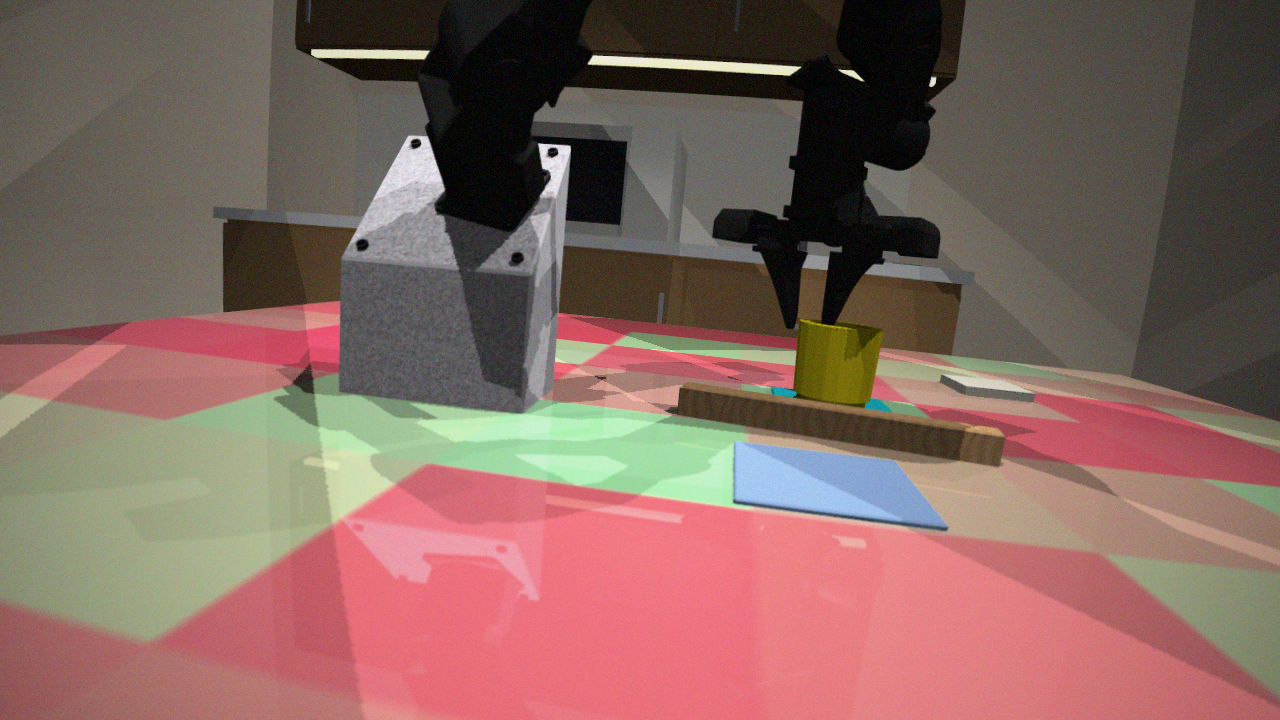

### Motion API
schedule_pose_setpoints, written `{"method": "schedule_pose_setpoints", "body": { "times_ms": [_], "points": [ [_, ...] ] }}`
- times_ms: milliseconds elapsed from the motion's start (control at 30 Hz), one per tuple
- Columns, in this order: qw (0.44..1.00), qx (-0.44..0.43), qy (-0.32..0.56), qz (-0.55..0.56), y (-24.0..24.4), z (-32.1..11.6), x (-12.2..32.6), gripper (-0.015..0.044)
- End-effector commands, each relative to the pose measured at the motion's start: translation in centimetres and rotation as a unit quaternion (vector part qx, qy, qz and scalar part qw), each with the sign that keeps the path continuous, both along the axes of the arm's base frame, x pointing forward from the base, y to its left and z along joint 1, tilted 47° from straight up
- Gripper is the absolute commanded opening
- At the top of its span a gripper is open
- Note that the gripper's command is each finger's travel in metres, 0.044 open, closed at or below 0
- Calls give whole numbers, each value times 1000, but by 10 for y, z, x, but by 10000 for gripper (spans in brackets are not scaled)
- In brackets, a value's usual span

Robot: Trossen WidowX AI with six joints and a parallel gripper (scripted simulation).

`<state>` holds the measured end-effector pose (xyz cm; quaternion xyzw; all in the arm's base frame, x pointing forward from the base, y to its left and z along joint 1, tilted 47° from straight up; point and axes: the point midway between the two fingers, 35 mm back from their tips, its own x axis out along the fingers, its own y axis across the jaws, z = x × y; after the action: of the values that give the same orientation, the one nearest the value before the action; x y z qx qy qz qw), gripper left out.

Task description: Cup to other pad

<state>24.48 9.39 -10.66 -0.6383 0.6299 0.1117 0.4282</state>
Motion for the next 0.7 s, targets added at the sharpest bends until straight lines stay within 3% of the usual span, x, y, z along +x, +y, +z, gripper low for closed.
{"method": "schedule_pose_setpoints", "body": {
  "times_ms": [0,567,667],
  "points": [
    [1000,7,-5,-1,9,8,1,147],
    [1000,5,-4,0,20,21,-10,147],
    [1000,0,-1,2,17,18,-9,225]
  ]
}}
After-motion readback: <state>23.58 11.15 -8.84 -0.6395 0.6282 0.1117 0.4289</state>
